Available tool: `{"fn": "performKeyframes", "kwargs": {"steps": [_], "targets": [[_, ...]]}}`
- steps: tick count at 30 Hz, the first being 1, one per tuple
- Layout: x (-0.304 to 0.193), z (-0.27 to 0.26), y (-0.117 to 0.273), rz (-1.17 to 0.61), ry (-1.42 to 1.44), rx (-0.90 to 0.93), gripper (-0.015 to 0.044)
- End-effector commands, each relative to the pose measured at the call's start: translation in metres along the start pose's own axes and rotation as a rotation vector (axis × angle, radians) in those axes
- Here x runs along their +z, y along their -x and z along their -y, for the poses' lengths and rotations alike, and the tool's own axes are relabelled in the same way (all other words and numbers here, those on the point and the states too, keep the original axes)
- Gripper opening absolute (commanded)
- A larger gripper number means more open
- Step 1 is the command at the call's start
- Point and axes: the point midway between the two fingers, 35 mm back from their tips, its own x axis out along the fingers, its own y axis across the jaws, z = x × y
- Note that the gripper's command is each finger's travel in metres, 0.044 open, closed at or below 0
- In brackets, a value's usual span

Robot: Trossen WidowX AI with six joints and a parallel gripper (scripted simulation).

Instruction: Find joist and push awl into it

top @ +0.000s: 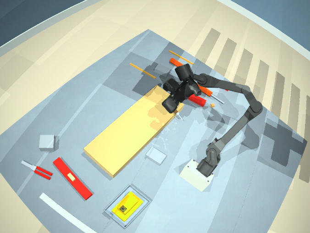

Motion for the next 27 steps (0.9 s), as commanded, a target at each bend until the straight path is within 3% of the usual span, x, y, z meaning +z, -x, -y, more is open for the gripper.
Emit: {"fn": "performKeyframes", "kwargs": {"steps": [1, 27], "targets": [[0.021, -0.013, 0.004, 0.136, -0.043, 0.019, 0.0], [0.065, -0.065, 0.025, 0.721, -0.026, 0.006, 0.0]]}}
